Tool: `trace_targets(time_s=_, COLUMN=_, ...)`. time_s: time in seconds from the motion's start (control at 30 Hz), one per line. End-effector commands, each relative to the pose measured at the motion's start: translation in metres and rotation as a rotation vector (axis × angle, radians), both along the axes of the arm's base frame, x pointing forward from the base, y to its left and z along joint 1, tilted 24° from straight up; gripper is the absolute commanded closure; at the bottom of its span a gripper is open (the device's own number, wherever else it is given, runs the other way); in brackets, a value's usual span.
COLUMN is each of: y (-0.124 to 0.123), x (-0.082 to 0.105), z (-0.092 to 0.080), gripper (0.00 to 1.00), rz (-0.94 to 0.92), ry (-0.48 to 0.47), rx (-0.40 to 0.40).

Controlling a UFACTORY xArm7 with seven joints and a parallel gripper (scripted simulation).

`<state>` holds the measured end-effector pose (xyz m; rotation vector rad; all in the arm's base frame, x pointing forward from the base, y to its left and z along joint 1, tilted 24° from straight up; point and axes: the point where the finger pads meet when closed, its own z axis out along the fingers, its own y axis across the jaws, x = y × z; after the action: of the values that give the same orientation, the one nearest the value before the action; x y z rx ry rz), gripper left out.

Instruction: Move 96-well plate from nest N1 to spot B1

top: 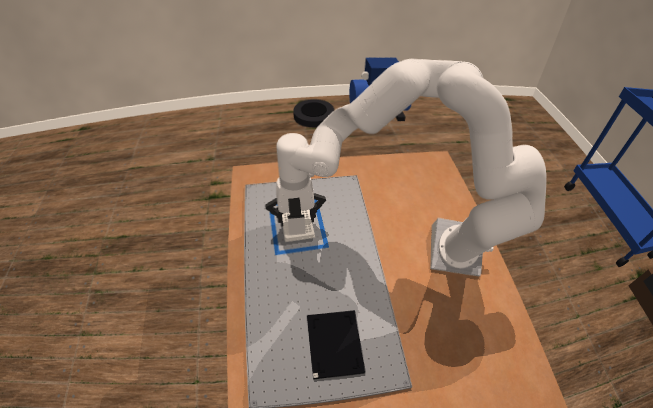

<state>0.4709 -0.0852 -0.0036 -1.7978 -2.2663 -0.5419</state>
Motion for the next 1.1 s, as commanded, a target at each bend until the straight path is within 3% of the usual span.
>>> trace_targets(time_s=0.0, y=-0.001, x=0.0013, z=0.0006, gripper=1.0, rz=-0.002, ry=-0.003, rx=-0.002)
trace_targets(time_s=1.07, y=0.0009, x=0.0016, z=-0.0038, gripper=1.0, rz=-0.002, ry=-0.003, rx=-0.002)
